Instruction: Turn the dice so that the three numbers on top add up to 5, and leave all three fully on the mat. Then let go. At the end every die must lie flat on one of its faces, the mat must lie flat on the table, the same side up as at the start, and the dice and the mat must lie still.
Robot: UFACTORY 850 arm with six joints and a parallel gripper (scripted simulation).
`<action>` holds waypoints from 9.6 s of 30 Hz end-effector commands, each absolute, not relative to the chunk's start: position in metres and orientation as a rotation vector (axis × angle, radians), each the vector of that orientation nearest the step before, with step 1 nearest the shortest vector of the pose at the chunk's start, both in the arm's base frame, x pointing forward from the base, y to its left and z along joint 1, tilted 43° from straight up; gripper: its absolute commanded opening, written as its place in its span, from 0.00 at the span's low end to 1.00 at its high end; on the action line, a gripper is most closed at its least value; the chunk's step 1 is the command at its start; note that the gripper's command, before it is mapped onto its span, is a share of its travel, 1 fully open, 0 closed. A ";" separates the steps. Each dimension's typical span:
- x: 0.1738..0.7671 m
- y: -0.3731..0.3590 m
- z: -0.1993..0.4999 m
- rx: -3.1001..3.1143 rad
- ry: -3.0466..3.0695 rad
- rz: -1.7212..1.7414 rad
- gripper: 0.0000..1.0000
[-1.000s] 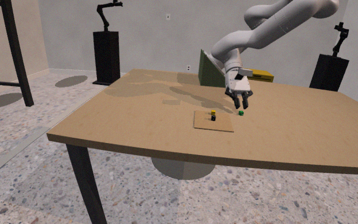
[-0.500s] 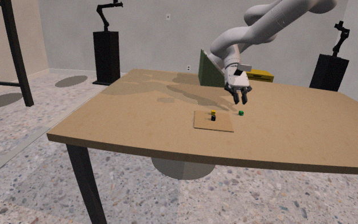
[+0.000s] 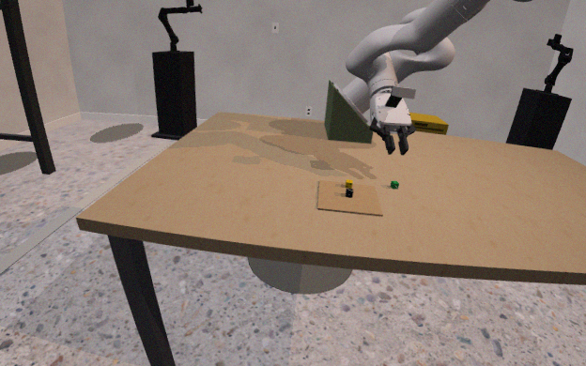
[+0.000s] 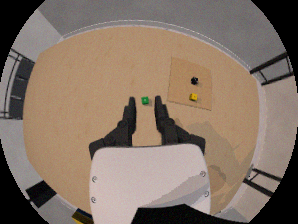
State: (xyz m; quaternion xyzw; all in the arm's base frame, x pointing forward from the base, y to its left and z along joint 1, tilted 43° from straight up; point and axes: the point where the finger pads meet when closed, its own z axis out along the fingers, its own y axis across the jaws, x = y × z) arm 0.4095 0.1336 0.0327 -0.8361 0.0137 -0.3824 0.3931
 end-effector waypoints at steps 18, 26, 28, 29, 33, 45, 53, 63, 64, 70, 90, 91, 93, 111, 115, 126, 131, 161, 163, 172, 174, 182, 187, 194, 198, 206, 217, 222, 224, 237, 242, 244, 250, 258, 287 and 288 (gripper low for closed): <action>0.422 0.124 0.049 -2.196 -0.057 -0.768 0.31; 0.435 0.124 0.056 -2.273 -0.168 -0.519 0.31; 0.439 0.123 0.057 -2.290 -0.195 -0.458 0.31; 0.440 0.124 0.058 -2.294 -0.208 -0.427 0.31; 0.442 0.124 0.059 -2.300 -0.220 -0.398 0.31; 0.460 0.122 0.067 -2.355 -0.368 -0.051 0.31; 0.464 0.121 0.068 -2.368 -0.398 0.021 0.31; 0.464 0.121 0.068 -2.368 -0.398 0.021 1.00; 0.464 0.121 0.068 -2.368 -0.398 0.021 1.00; 0.464 0.121 0.068 -2.366 -0.410 0.016 1.00; 0.461 0.126 0.062 -2.204 -0.975 -0.212 1.00; 0.460 0.126 0.061 -2.184 -1.023 -0.232 1.00; 0.460 0.127 0.061 -2.155 -1.090 -0.260 1.00; 0.457 0.132 0.054 -1.847 -1.621 -0.487 1.00; 0.456 0.133 0.053 -1.778 -1.712 -0.527 1.00; 0.454 0.136 0.049 -1.509 -2.009 -0.660 1.00; 0.453 0.138 0.047 -1.358 -2.146 -0.724 1.00; 0.447 0.145 0.036 -0.397 -2.695 -1.003 1.00; 0.447 0.146 0.035 -0.327 -2.719 -1.017 1.00; 0.445 0.148 0.033 -0.038 -2.799 -1.068 1.00; 0.445 0.148 0.032 0.047 -2.817 -1.080 1.00; 0.444 0.149 0.030 0.208 -2.845 -1.102 1.00; 0.444 0.149 0.030 0.215 -2.846 -1.103 1.00; 0.444 0.149 0.030 0.215 -2.846 -1.103 0.31; 0.444 0.149 0.030 0.215 -2.846 -1.103 0.31; 0.444 0.149 0.030 0.215 -2.846 -1.103 0.31; 0.444 0.149 0.030 0.215 -2.846 -1.103 0.31; 0.444 0.149 0.030 0.215 -2.846 -1.103 0.31; 0.444 0.149 0.030 0.215 -2.846 -1.103 0.31; 0.443 0.152 0.028 0.215 -2.846 -1.104 0.31; 0.443 0.155 0.024 0.215 -2.846 -1.104 0.31; 0.442 0.156 0.022 0.215 -2.846 -1.104 0.31; 0.441 0.162 0.016 0.215 -2.846 -1.104 0.31; 0.440 0.169 0.009 0.215 -2.846 -1.104 0.31; 0.437 0.184 -0.009 0.215 -2.846 -1.104 0.31; 0.437 0.184 -0.009 0.215 -2.846 -1.104 0.31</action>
